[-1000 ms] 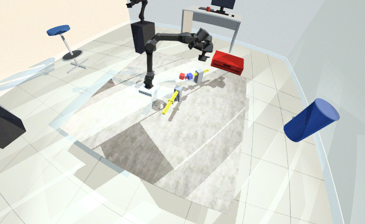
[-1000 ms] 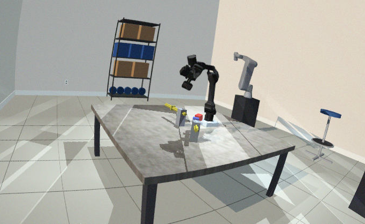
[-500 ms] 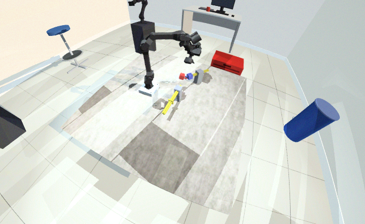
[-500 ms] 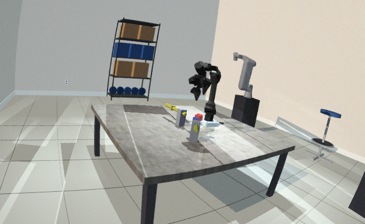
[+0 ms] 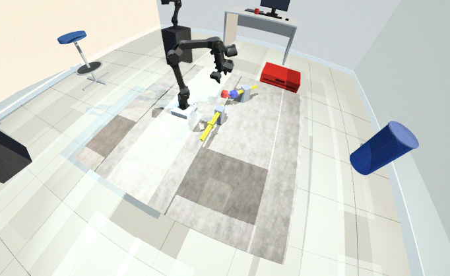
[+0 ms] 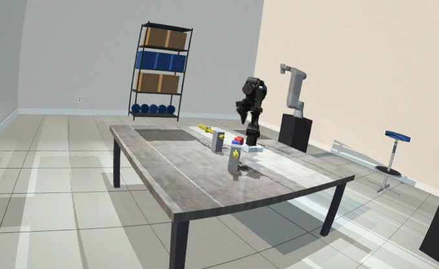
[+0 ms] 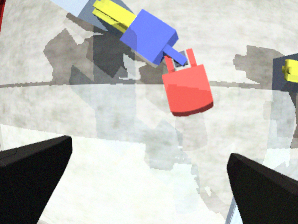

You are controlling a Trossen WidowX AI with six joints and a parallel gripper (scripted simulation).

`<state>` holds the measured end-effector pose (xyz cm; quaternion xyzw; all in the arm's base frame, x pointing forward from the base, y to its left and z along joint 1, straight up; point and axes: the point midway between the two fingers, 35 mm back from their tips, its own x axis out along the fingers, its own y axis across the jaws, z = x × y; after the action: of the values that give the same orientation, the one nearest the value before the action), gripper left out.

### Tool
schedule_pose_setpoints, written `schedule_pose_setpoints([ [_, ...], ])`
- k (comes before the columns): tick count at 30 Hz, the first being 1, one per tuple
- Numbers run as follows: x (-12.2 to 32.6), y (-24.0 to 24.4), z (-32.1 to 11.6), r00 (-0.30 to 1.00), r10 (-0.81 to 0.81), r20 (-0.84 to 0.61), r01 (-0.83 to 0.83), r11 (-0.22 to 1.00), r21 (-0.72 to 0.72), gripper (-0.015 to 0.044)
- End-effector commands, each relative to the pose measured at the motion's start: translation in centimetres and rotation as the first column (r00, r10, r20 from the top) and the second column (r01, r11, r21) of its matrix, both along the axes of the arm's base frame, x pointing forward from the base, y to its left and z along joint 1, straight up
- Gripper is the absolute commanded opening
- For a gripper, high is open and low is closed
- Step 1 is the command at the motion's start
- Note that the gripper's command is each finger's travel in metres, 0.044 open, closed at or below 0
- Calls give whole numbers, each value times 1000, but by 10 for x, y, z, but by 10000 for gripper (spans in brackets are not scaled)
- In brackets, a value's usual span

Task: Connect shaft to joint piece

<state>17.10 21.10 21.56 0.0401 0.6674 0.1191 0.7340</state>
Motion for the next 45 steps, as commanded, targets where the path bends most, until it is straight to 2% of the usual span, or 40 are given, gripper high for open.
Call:
schedule_pose_setpoints([
  [1, -17, -20, -5, 999, 34, -22, -36, 995, -94, 440],
  [6, -39, -46, -10, 995, 75, -64, -87, 972, -220, 440],
  [11, -39, -47, -12, 993, 92, -75, -107, 968, -229, 440],
  [24, -34, -41, -51, 894, 361, -265, -424, 874, -238, 440],
  [29, -34, -40, -54, 892, 365, -268, -428, 872, -237, 440],
  [45, -33, -40, -111, 891, 365, -268, -428, 872, -237, 440],
])
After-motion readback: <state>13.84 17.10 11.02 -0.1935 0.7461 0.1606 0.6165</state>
